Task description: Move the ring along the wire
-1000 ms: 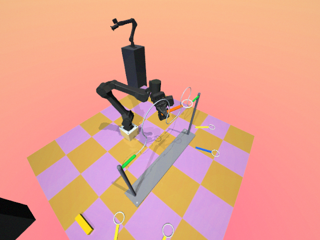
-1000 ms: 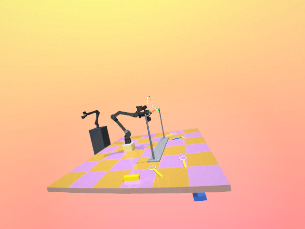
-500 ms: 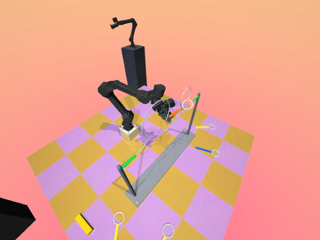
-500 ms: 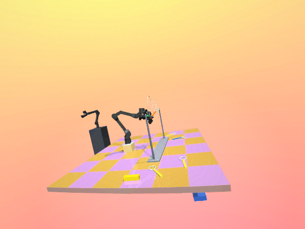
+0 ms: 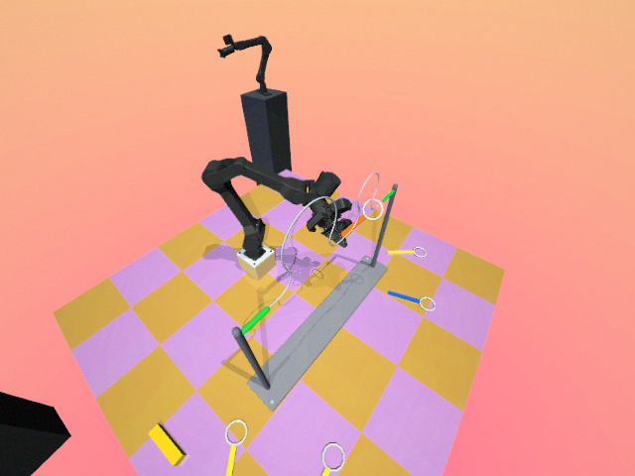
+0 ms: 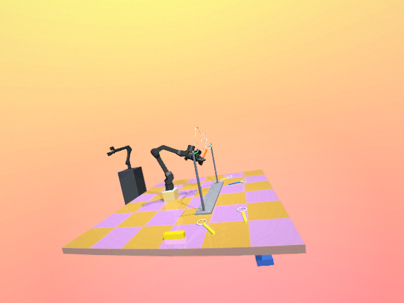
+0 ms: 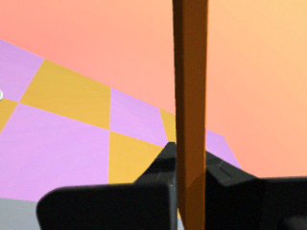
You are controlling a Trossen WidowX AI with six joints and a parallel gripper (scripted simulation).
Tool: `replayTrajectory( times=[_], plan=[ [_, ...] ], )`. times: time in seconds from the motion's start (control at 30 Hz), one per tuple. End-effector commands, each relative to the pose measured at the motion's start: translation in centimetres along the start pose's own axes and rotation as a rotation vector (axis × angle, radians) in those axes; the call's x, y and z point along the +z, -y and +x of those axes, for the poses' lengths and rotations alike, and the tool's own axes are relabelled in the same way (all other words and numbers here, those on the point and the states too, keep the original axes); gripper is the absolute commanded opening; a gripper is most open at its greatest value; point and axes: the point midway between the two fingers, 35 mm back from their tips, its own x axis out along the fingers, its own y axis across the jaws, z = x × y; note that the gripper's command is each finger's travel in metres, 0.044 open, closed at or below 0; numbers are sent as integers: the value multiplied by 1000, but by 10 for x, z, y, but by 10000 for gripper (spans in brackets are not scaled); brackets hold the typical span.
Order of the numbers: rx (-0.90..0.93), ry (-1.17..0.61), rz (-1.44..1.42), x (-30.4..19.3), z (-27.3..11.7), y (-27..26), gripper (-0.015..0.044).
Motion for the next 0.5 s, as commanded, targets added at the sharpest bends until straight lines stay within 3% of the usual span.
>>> replayTrajectory(
  times=[0.0, 0.47],
  plan=[
    [42, -8, 99, 4, -3, -14, -150],
    [166, -43, 372, 16, -14, -60, -150]
  ],
)
